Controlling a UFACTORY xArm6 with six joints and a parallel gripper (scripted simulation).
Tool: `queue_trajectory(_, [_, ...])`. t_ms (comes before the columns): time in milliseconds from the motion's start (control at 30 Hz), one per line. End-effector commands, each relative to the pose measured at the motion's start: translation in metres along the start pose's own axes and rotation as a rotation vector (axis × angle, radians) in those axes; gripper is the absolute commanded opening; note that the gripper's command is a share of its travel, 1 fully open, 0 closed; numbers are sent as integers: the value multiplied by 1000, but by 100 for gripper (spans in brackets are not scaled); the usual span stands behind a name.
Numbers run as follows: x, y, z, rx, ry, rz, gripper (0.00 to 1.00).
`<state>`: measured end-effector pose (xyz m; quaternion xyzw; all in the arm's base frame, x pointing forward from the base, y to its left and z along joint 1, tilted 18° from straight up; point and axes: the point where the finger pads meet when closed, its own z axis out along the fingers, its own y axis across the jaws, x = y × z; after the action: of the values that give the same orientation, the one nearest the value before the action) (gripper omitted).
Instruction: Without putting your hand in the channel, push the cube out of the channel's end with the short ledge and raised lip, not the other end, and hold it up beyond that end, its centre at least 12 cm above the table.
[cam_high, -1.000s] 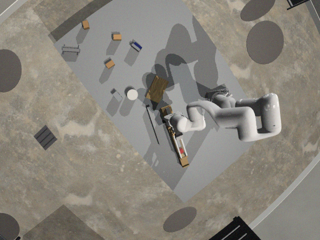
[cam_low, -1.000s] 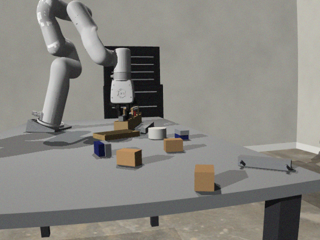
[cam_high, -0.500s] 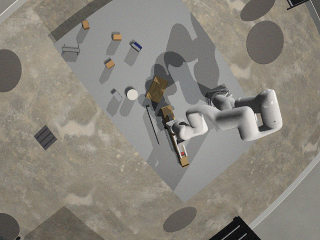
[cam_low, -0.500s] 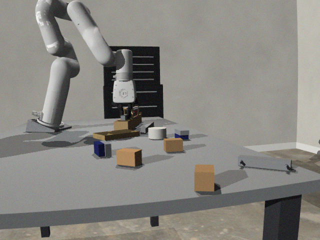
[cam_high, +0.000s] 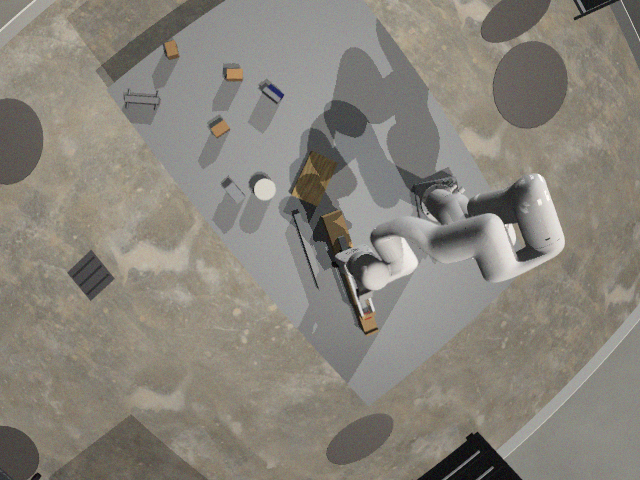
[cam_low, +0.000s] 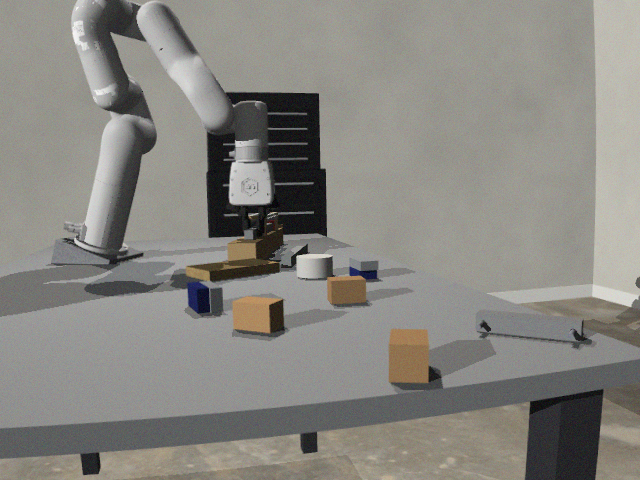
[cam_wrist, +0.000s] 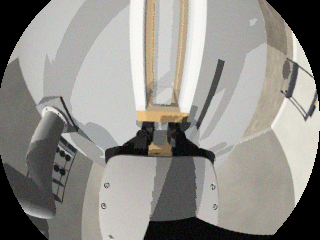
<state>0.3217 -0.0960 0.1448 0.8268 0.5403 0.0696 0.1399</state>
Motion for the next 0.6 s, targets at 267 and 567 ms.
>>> queue_trajectory(267, [9,2,-1,-3,0,0,0])
queue_trajectory(567, [10,2,-1,-3,0,0,0])
